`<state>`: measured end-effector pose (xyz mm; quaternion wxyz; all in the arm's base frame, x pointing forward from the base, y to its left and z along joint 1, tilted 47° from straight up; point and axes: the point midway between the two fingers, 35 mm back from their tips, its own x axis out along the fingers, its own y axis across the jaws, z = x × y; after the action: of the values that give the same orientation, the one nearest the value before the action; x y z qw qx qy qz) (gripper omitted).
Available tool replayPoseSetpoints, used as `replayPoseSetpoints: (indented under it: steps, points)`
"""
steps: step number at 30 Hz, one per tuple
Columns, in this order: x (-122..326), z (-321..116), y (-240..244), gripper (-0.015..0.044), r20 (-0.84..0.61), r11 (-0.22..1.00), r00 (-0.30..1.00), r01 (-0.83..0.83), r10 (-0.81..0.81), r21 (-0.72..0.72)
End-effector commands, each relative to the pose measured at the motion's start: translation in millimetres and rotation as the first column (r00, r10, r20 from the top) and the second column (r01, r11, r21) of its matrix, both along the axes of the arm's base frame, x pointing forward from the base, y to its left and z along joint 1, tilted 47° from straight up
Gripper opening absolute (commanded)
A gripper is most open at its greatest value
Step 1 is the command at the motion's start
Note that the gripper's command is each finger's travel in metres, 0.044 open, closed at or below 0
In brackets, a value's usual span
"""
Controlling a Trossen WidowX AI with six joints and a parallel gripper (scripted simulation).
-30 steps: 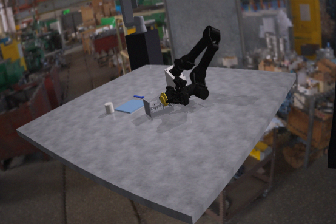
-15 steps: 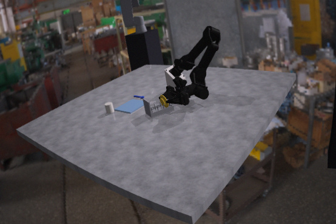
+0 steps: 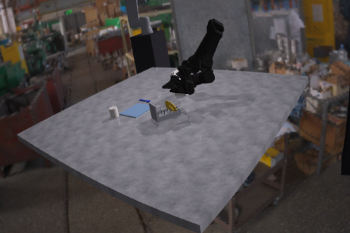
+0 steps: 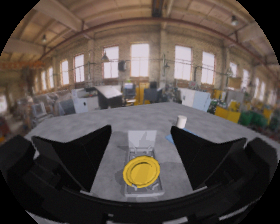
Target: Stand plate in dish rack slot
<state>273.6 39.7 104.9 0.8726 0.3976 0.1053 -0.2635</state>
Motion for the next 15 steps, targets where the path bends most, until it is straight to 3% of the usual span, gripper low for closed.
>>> replayPoseSetpoints:
  steps: [1,6,15]
  points:
    - [-2.0,21.0,-23.5,0.0400,0.010,1.000,1.000,-0.006,0.006,-0.017]
    - [-1.6,24.6,-29.4,0.0400,-0.004,0.999,1.000,-0.011,0.010,-0.036]
    - [9.0,8.8,-46.9,0.0400,-0.257,0.980,0.965,-0.094,0.047,-0.176]
